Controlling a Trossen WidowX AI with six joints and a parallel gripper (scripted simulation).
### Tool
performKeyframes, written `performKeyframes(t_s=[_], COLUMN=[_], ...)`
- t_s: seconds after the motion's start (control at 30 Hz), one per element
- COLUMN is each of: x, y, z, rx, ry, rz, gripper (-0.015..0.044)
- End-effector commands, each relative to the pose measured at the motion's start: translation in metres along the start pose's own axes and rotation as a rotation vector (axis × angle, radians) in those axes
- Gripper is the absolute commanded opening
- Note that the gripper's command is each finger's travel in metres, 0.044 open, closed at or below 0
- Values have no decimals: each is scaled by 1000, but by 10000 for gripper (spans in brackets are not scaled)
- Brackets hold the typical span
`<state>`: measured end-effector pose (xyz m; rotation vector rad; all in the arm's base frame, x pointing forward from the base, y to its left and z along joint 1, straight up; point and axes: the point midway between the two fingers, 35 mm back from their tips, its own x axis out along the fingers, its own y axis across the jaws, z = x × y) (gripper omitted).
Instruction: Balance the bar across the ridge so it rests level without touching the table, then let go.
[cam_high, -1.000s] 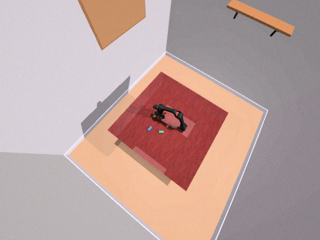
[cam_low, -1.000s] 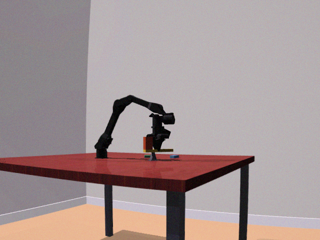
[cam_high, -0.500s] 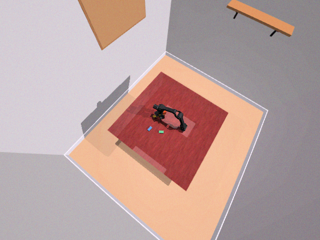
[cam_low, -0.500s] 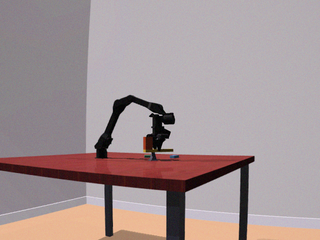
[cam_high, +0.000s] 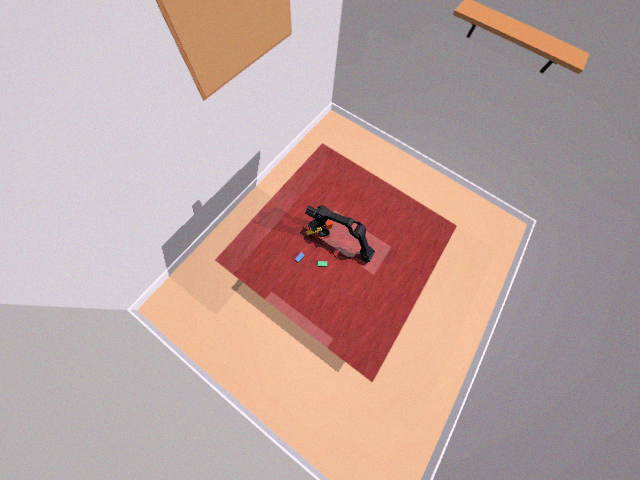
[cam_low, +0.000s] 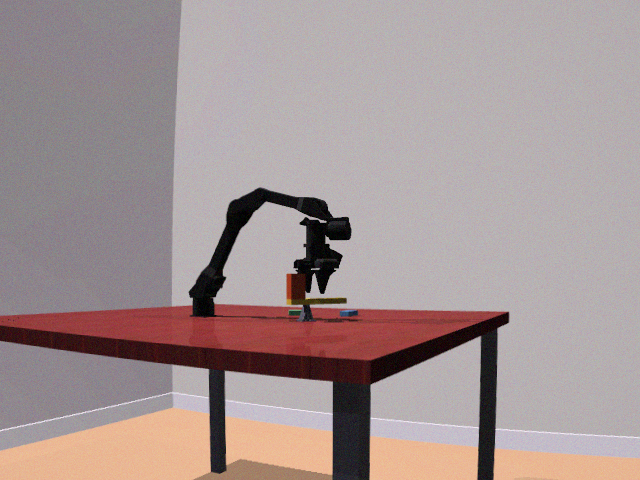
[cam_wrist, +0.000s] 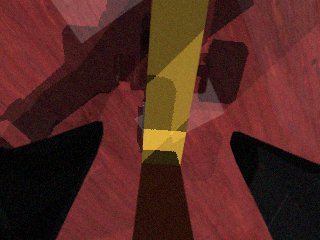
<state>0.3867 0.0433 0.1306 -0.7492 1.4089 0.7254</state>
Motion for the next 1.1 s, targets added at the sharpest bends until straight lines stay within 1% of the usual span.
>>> performKeyframes(t_s=[0.0, 0.07, 0.13, 1.07], x=[-45, -64, -71, -71], y=[-1, 1, 2, 2], z=[0, -1, -2, -2], rx=[1, 1, 1, 1], ry=[-15, -18, -19, -19], rz=[-17, -20, -21, -21], gripper=[440, 440, 440, 440])
